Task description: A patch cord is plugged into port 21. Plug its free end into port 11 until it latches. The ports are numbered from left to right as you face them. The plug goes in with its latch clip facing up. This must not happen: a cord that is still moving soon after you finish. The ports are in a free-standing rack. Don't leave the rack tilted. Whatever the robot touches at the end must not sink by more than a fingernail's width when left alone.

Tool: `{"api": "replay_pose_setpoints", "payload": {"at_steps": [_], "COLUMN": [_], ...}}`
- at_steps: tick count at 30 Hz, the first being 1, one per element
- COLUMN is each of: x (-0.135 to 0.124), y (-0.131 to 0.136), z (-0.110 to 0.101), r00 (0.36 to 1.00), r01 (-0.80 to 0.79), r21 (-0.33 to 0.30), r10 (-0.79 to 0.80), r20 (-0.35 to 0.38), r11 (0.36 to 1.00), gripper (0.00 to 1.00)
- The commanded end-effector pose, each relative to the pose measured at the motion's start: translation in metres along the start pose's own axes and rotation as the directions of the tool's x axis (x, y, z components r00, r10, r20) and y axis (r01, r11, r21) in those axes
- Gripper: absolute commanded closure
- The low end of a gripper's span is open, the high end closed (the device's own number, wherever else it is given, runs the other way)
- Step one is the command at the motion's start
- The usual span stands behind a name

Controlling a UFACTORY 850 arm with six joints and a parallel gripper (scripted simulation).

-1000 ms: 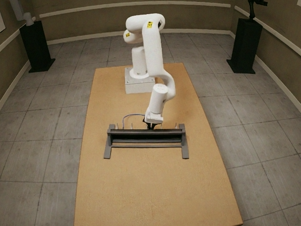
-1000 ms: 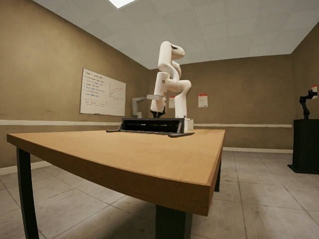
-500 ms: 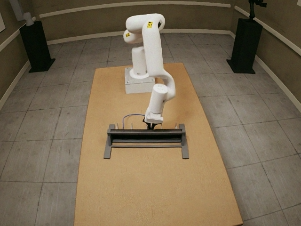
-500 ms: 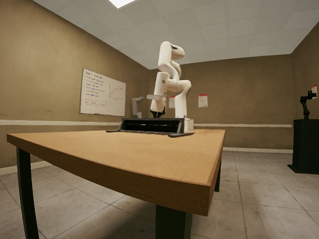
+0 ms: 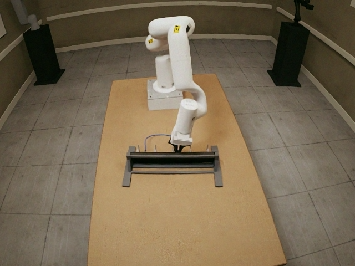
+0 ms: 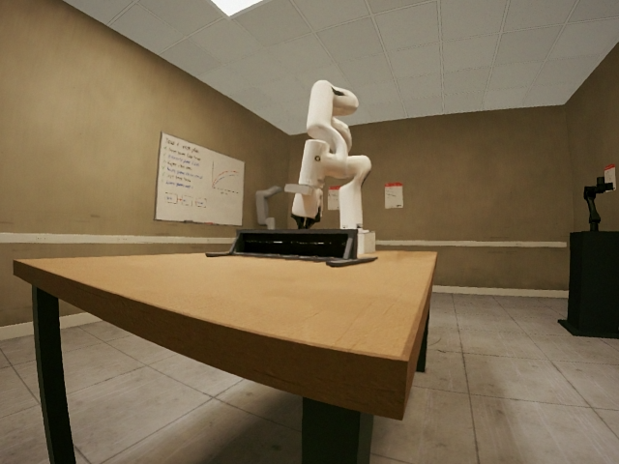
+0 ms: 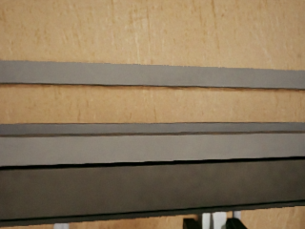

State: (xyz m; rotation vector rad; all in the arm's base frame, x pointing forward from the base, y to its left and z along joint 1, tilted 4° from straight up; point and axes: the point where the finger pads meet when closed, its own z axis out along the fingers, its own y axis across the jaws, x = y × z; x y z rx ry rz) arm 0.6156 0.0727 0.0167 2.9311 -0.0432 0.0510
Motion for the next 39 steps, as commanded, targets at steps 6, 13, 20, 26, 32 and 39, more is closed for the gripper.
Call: {"api": "replay_pose_setpoints", "payload": {"at_steps": [6,13,20,26,32,39], "x": [0.0016,0.0029,0.003,0.003,0.0036,0.0047], "y": [0.0,0.0,0.0,0.0,0.0,0.0], "z": [-0.001,-0.001,-0.001,-0.001,-0.001,-0.001], "r00": [1.0,1.0,1.0,1.0,1.0,1.0], "r01": [0.0,0.0,0.0,0.0,0.0,0.0], "r21": [0.0,0.0,0.0,0.0,0.0,0.0], "r10": [0.0,0.0,0.0,0.0,0.0,0.0], "r20": [-0.002,-0.002,-0.002,-0.002,-0.002,-0.002], "r11": [1.0,1.0,1.0,1.0,1.0,1.0], "gripper": [1.0,1.0,1.0,1.0,1.0,1.0]}}
